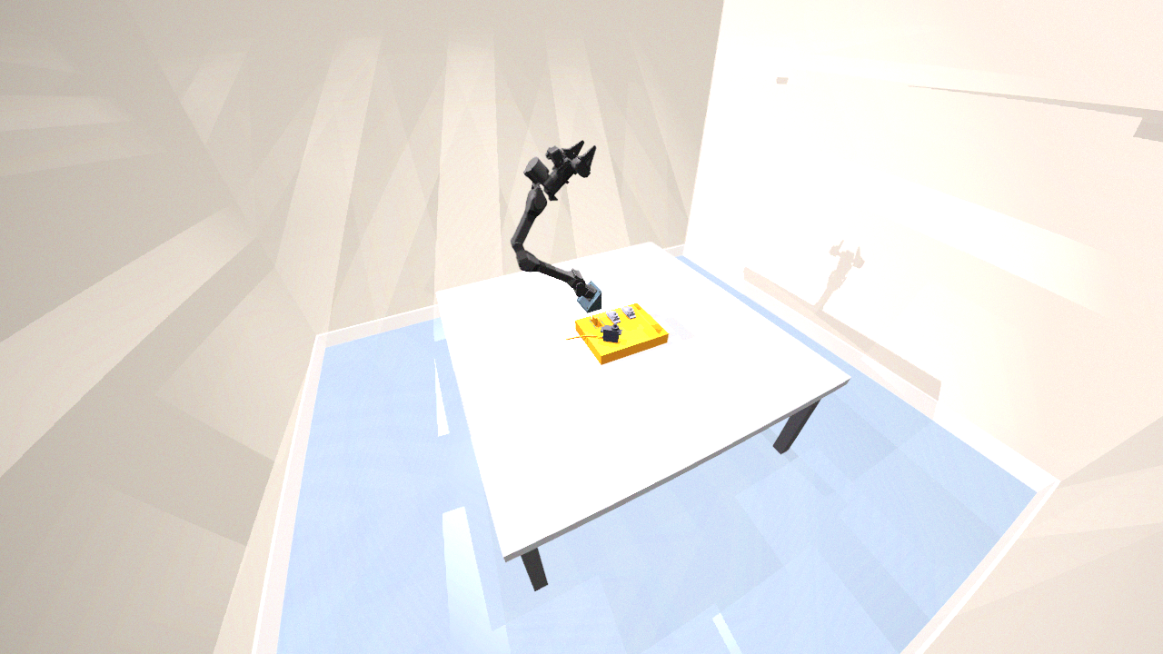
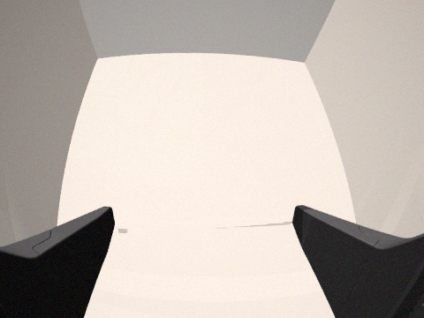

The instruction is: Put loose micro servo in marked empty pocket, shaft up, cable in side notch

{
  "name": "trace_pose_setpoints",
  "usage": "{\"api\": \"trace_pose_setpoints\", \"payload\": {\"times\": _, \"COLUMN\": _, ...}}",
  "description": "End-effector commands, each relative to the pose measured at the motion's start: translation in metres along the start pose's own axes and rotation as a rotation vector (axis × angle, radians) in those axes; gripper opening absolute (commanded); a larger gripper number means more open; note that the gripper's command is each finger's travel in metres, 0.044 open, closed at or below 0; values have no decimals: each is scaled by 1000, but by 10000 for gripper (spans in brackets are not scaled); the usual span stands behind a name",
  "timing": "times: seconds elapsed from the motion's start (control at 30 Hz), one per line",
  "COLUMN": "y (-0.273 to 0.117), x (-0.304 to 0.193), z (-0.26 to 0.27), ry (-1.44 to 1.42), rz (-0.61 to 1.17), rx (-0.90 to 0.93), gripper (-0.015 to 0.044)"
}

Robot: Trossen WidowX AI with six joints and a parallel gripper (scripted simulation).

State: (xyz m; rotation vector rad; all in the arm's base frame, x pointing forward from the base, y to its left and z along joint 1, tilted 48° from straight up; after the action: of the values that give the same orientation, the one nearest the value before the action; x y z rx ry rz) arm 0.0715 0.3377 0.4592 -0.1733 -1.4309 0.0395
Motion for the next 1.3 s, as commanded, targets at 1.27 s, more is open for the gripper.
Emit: {"api": "trace_pose_setpoints", "payload": {"times": 1.27, "y": -54, "x": -174, "z": -226, "ry": 138, "rz": 1021, "rx": -925, "gripper": 440}}
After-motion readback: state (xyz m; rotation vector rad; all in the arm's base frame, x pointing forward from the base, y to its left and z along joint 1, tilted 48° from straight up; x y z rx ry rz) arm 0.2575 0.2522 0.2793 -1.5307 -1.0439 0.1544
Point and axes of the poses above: the point midway between the two fingers, 35 mm back from their tips, its own y axis out along the fingers, its own z axis across the jaws, x = y × z, the point moved 8 cm from there along -y, back along the fingers, and after that the axes turned 7 degrees about y, right-handed, at the moved point
